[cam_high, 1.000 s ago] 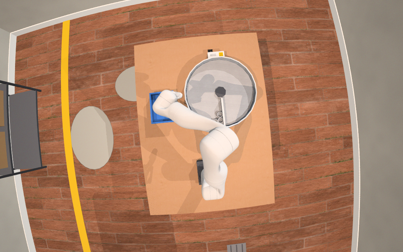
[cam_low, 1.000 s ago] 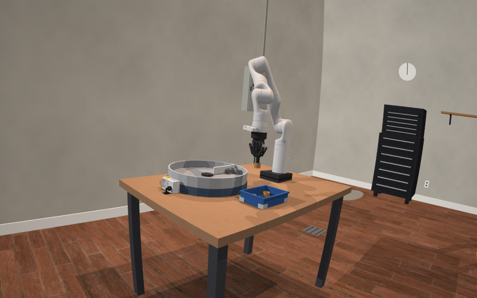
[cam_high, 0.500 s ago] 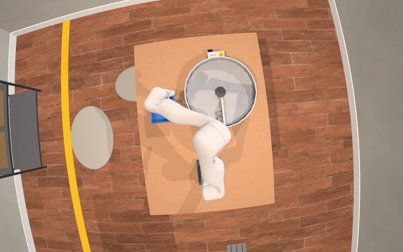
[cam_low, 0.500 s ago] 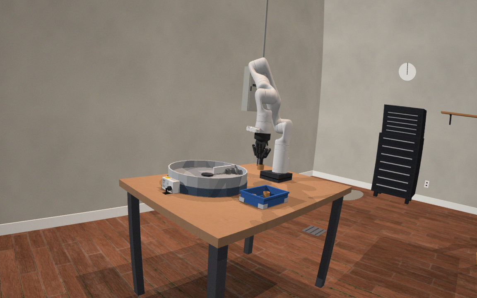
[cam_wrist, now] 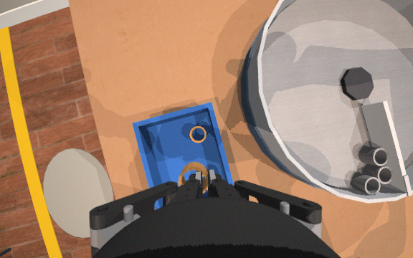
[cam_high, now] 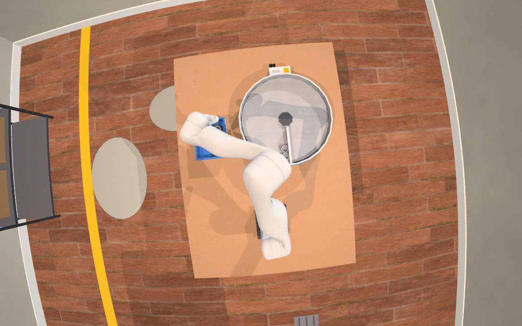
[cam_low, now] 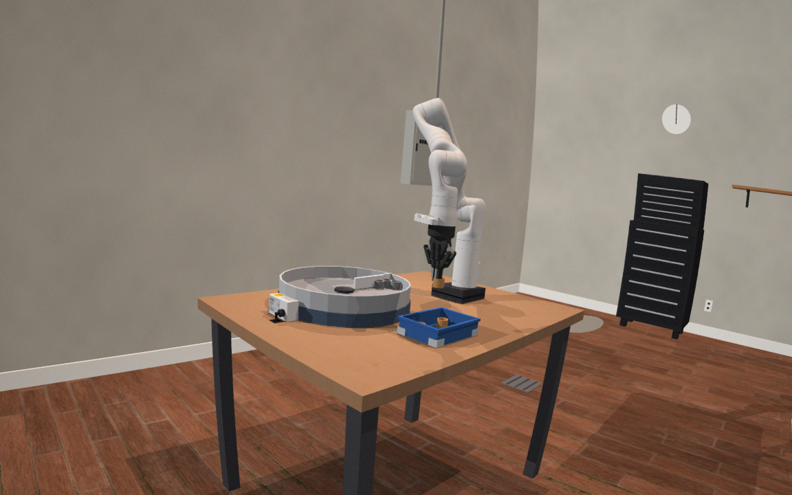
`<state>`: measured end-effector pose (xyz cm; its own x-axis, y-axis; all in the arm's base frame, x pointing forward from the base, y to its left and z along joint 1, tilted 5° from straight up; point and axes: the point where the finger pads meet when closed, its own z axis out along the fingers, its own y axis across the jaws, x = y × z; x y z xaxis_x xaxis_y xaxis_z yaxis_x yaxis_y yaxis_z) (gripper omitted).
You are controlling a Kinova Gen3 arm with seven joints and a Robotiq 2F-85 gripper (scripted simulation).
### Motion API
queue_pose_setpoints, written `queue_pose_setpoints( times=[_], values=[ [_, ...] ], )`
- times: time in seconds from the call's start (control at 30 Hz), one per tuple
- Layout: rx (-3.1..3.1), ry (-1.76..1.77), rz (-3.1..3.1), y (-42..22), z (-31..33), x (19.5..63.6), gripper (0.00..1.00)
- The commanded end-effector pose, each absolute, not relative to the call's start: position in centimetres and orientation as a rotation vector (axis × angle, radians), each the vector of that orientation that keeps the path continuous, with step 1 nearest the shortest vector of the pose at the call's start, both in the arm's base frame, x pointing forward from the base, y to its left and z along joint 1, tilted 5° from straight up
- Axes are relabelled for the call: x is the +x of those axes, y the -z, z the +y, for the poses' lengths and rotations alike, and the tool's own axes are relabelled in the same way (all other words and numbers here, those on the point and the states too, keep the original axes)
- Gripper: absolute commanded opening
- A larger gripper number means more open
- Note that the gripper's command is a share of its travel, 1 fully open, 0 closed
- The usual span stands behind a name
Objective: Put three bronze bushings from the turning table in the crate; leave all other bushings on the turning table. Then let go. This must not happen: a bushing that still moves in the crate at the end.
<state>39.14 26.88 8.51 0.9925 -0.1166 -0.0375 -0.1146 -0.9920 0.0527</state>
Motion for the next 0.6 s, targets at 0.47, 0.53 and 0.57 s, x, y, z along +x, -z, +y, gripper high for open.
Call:
queue_pose_setpoints(
  times=[0.47, 0.53, 0.57],
  values=[
    [3.081, 0.077, -0.173, -6.0, 26.8, 38.7, 0.0],
    [3.081, 0.079, -0.172, -5.0, 26.7, 38.6, 0.0],
    [3.081, 0.079, -0.171, -4.4, 26.7, 38.5, 0.0]
  ],
)
